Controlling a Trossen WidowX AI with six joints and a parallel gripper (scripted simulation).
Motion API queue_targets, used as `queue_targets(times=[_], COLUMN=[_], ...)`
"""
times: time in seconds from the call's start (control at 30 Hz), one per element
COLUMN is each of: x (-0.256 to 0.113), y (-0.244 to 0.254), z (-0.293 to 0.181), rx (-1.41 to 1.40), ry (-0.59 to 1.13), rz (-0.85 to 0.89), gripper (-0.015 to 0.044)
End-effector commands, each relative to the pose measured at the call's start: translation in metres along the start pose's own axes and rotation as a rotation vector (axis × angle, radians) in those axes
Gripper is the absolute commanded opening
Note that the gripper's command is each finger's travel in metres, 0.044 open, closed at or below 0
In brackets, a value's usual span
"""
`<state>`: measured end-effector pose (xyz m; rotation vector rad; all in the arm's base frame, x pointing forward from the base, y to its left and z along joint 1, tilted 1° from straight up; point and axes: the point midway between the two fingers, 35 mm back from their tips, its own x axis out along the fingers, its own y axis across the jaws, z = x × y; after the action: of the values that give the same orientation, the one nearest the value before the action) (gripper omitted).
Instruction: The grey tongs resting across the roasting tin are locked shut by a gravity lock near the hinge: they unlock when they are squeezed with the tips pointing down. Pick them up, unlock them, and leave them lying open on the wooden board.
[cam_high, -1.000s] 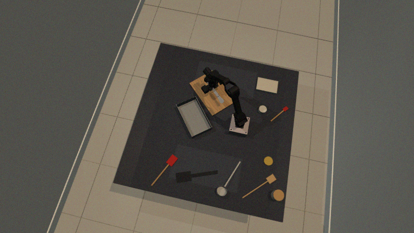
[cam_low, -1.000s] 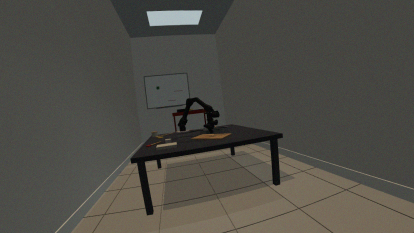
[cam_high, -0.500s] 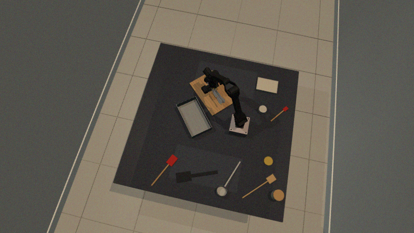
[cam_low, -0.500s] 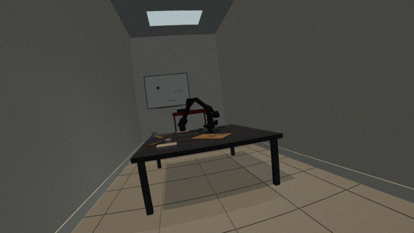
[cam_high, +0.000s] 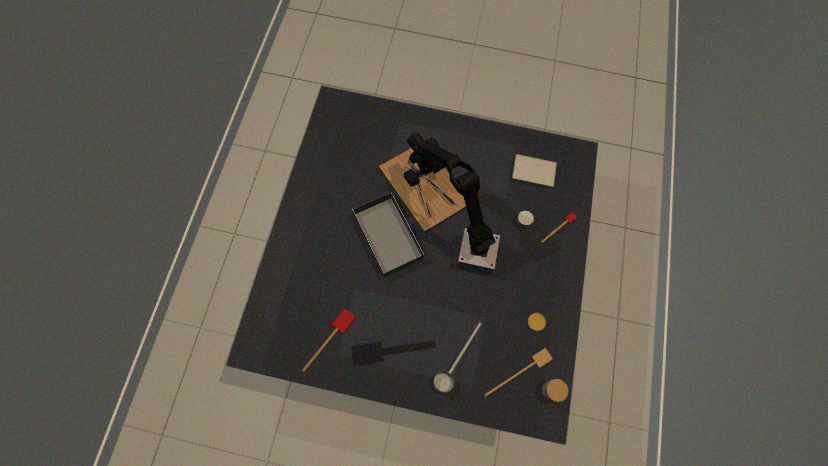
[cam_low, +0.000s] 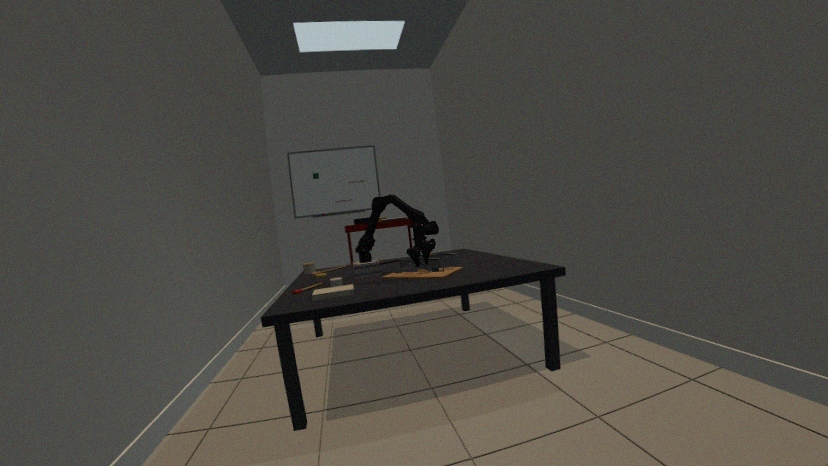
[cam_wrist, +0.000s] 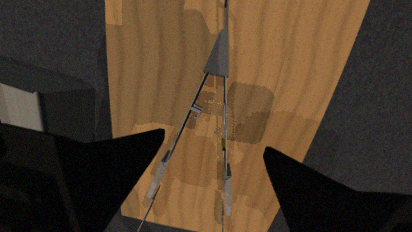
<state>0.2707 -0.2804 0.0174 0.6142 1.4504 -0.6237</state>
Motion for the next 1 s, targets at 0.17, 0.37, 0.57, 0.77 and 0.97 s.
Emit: queue_targets(times=[0.17, 0.37, 0.57, 0.77, 0.97], x=[-0.056, -0.078, -0.085, -0.13, -0.13], y=[-0.106, -0.144, -0.145, -0.147, -0.147], z=[0.005, -0.004, -0.004, -0.01, -0.01], rx=[0.012, 0.01, 0.013, 0.029, 0.029], ry=[-0.007, -0.006, -0.006, -0.011, -0.011], rz=[-0.008, -0.01, -0.011, -0.016, -0.016], gripper=[0.044, 0.044, 0.044, 0.044, 0.044])
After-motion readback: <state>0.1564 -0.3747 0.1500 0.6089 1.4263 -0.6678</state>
